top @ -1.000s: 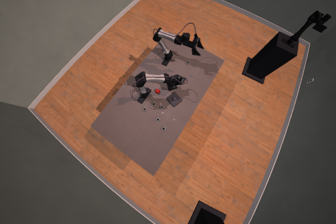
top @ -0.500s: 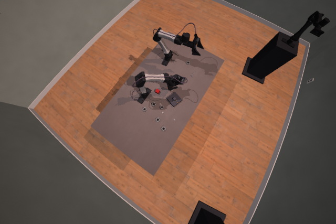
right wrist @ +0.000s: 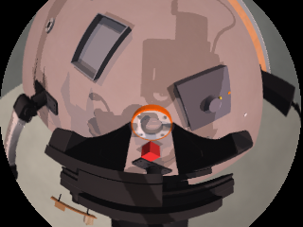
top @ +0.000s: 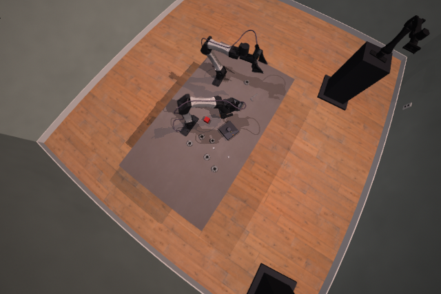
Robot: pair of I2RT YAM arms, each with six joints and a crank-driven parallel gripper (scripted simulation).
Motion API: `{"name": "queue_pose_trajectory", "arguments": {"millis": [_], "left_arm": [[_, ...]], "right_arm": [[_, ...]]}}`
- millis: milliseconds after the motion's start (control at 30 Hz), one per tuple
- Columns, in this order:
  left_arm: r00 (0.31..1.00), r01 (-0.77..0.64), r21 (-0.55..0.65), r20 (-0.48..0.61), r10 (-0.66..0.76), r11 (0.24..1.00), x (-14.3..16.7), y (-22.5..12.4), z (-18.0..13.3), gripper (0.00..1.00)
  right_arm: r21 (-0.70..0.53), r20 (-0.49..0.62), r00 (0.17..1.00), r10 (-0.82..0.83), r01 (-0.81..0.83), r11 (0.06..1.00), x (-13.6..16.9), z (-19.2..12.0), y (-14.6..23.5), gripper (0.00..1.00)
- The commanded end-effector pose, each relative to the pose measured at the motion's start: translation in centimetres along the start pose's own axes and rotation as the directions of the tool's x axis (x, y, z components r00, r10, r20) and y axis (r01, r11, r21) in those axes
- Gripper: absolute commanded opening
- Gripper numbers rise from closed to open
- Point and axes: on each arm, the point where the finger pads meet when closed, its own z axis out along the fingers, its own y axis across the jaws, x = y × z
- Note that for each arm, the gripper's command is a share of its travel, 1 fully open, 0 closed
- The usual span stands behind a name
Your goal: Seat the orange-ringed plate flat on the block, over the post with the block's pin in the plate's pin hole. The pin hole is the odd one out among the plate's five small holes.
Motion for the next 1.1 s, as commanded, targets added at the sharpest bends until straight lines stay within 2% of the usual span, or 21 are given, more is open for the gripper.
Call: {"name": "queue_pose_trajectory", "arguments": {"millis": [0,100,200,500,567,833,1067], "left_arm": [[1.0,0.003,0.0,0.011,-0.003,1.0,-0.2,-0.2,0.3,1.0],[1.0,0.003,0.0,0.011,-0.003,1.0,-0.2,-0.2,0.3,1.0],[1.0,0.003,0.0,0.011,-0.003,1.0,-0.2,-0.2,0.3,1.0],[1.0,0.003,0.0,0.011,-0.003,1.0,-0.2,-0.2,0.3,1.0],[1.0,0.003,0.0,0.011,-0.003,1.0,-0.2,-0.2,0.3,1.0],[1.0,0.003,0.0,0.011,-0.003,1.0,-0.2,-0.2,0.3,1.0],[1.0,0.003,0.0,0.011,-0.003,1.0,-0.2,-0.2,0.3,1.0]], "right_arm": [[-0.005,0.004,1.0,0.004,-0.004,1.0,-0.2,0.3,-0.3,0.0],[-0.004,-0.014,1.0,0.004,-0.004,1.0,0.4,0.6,-0.3,0.0],[-0.01,0.006,1.0,-0.012,0.012,1.0,-1.1,0.4,-0.9,0.0],[-0.128,-0.009,0.94,-0.34,0.336,0.933,-1.6,0.6,-6.0,0.0],[-0.128,-0.009,0.94,-0.34,0.336,0.933,-1.6,0.6,-6.0,0.0],[-0.159,0.025,0.899,-0.438,0.436,0.886,-2.3,1.1,-10.5,0.0],[-0.155,0.056,0.883,-0.466,0.469,0.87,-2.8,1.0,-12.6,0.0]]}}
